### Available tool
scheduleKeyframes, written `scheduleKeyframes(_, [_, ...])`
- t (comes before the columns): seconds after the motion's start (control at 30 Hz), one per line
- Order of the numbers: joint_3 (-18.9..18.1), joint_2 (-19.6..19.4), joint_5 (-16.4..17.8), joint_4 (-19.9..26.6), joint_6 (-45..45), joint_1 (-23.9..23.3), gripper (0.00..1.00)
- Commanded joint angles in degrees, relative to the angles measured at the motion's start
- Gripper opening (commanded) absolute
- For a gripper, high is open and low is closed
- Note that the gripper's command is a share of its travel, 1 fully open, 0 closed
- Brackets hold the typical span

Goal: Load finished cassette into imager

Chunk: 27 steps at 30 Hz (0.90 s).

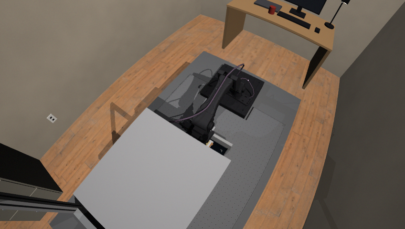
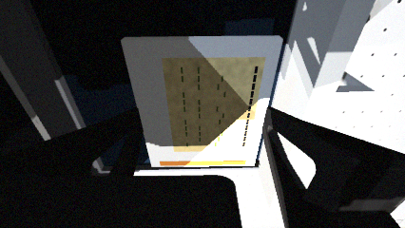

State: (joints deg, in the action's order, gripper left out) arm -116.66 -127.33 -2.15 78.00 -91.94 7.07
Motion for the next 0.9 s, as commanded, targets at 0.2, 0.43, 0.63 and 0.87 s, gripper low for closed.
scheduleKeyframes(0.2, [1.15, 1.85, 0.07, -1.87, 0.49, -0.45, 0.00])
scheduleKeyframes(0.43, [2.92, 1.83, 0.07, -3.66, 0.53, -0.28, 0.00])
scheduleKeyframes(0.63, [4.61, 1.57, 0.07, -5.42, 0.58, -0.45, 0.00])
scheduleKeyframes(0.87, [6.02, 0.86, 0.09, -6.92, 0.60, -0.60, 0.00])
